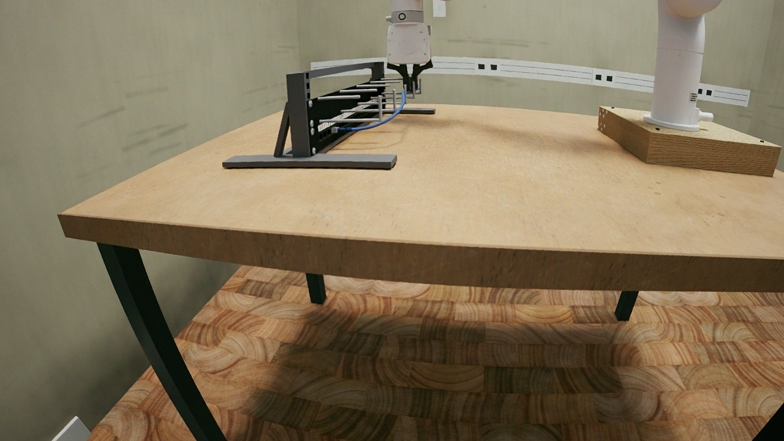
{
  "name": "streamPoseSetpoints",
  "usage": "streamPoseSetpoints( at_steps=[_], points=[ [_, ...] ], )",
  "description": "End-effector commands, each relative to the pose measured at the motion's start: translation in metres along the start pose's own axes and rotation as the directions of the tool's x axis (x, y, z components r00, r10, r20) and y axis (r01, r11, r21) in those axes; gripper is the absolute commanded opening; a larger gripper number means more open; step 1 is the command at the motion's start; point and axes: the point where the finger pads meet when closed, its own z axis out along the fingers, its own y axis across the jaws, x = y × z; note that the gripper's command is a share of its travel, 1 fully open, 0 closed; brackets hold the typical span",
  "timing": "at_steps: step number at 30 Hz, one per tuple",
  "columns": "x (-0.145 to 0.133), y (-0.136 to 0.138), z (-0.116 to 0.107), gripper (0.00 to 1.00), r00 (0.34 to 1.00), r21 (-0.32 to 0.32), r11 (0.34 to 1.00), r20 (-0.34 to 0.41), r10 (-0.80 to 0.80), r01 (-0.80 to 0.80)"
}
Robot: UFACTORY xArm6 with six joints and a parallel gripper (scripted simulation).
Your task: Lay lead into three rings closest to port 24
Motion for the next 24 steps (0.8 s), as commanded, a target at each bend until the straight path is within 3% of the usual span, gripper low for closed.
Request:
streamPoseSetpoints(
  at_steps=[1,24],
  points=[
    [0.000,-0.003,-0.002,0.00,1.000,0.005,1.000,-0.001,0.000,0.000],
    [0.000,-0.031,-0.003,0.00,1.000,0.005,1.000,-0.001,0.000,0.000]
  ],
)
